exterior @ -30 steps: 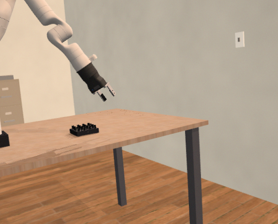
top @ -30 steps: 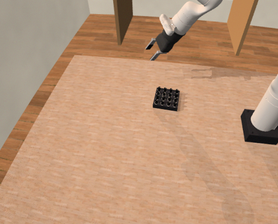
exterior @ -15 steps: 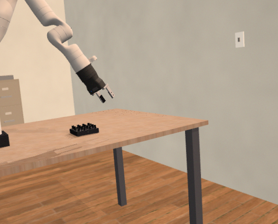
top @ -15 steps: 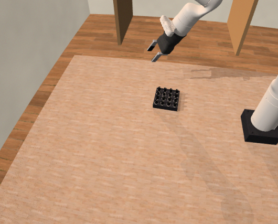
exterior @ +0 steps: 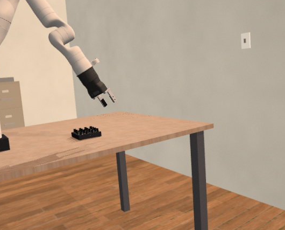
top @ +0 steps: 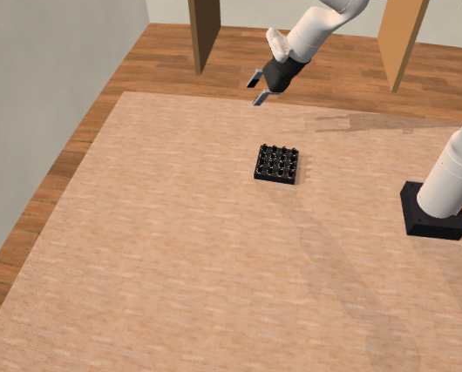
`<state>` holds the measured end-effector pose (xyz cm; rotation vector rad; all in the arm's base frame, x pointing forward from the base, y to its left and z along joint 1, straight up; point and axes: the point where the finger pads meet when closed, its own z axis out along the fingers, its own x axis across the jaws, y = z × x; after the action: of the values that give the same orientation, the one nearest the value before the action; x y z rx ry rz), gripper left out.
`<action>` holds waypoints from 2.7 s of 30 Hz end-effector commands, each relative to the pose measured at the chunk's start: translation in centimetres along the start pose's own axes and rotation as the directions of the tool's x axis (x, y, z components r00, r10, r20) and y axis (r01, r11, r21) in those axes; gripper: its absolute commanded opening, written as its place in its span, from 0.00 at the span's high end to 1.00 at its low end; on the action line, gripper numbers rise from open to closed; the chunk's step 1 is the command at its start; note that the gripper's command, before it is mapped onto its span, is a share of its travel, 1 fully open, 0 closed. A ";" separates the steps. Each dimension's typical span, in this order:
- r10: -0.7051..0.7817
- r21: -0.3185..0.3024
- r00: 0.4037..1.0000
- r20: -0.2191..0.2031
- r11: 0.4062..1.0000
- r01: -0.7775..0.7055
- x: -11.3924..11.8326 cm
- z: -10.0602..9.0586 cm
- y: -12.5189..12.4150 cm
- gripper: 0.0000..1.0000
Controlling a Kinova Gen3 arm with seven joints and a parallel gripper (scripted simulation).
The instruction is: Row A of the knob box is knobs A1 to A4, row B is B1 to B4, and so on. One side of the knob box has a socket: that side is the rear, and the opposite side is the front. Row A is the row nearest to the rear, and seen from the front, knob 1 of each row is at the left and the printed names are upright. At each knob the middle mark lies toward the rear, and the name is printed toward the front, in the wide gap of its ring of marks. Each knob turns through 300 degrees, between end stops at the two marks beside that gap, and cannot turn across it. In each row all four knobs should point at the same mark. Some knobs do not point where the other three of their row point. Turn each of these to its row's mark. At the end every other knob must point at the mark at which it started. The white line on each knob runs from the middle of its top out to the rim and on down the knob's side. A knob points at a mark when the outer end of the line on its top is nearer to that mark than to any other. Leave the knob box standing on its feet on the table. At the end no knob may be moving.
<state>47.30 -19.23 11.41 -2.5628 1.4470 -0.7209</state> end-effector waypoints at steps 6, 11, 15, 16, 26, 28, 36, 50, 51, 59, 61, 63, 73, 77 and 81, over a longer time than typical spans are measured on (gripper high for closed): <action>-0.014 0.001 1.000 0.007 1.000 0.014 -0.5 0.1 -0.6 0.00; 0.026 -0.022 0.999 0.024 0.999 -0.025 -1.2 0.4 -0.2 0.00; 0.026 -0.022 0.999 0.024 0.999 -0.025 -1.2 0.4 -0.2 0.00; 0.026 -0.022 0.999 0.024 0.999 -0.025 -1.2 0.4 -0.2 0.00; 0.026 -0.022 0.999 0.024 0.999 -0.025 -1.2 0.4 -0.2 0.00; 0.063 -0.045 0.997 0.040 0.997 -0.062 -2.0 0.7 0.3 0.00; 0.063 -0.045 0.997 0.040 0.997 -0.062 -2.0 0.7 0.3 0.00; 0.100 -0.069 0.993 0.055 0.993 -0.096 -2.8 0.9 0.7 0.00; 0.135 -0.093 0.989 0.068 0.987 -0.128 -3.6 1.1 1.1 0.00; 0.135 -0.093 0.989 0.068 0.987 -0.128 -3.6 1.1 1.1 0.00; 0.135 -0.093 0.989 0.068 0.987 -0.128 -3.6 1.1 1.1 0.00; 0.168 -0.117 0.982 0.081 0.980 -0.158 -4.4 1.2 1.6 0.00; 0.200 -0.141 0.976 0.092 0.972 -0.186 -5.2 1.4 2.0 0.00; 0.200 -0.141 0.976 0.092 0.972 -0.186 -5.2 1.4 2.0 0.00; 0.200 -0.141 0.976 0.092 0.972 -0.186 -5.2 1.4 2.0 0.00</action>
<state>44.07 -16.23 7.73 -2.4607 1.7344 -0.4686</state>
